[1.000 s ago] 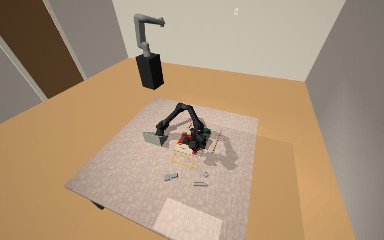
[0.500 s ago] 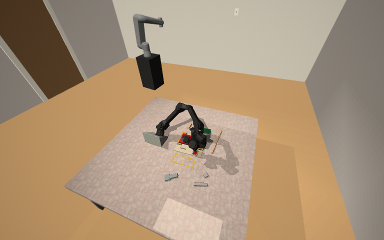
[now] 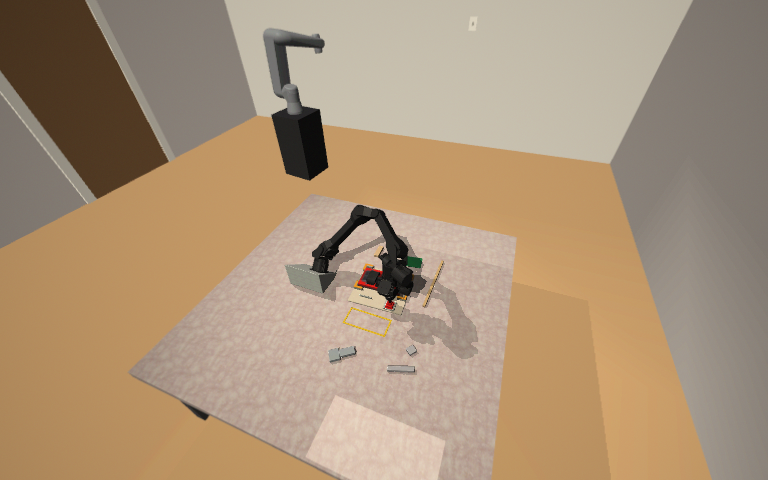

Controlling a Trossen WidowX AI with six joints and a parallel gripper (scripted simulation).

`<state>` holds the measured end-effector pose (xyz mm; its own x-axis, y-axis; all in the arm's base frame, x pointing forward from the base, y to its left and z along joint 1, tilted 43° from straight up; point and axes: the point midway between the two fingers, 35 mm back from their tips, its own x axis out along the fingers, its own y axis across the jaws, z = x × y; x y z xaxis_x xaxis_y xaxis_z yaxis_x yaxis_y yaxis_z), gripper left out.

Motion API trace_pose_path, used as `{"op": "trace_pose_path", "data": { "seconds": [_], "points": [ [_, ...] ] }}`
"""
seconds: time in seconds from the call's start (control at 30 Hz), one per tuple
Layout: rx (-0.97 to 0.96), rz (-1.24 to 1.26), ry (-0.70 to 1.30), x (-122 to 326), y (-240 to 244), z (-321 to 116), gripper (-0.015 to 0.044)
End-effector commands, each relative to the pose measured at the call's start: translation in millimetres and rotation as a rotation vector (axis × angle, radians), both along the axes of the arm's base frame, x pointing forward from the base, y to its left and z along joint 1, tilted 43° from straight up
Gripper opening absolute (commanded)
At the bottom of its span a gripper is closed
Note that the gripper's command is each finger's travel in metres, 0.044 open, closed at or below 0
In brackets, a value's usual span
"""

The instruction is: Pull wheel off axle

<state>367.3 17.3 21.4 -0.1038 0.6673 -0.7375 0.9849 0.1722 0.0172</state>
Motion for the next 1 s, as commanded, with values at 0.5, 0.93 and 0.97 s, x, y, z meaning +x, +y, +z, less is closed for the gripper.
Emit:
{"op": "trace_pose_path", "data": {
  "seconds": [0.5, 0.93, 0.97],
  "points": [
    [-0.007, -0.001, 0.0, -4, -40, 7, 0.0],
    [-0.012, 0.004, -0.004, -39, -113, -43, 0.0],
    [-0.011, 0.004, -0.004, -41, -115, -45, 0.0]
  ]
}}
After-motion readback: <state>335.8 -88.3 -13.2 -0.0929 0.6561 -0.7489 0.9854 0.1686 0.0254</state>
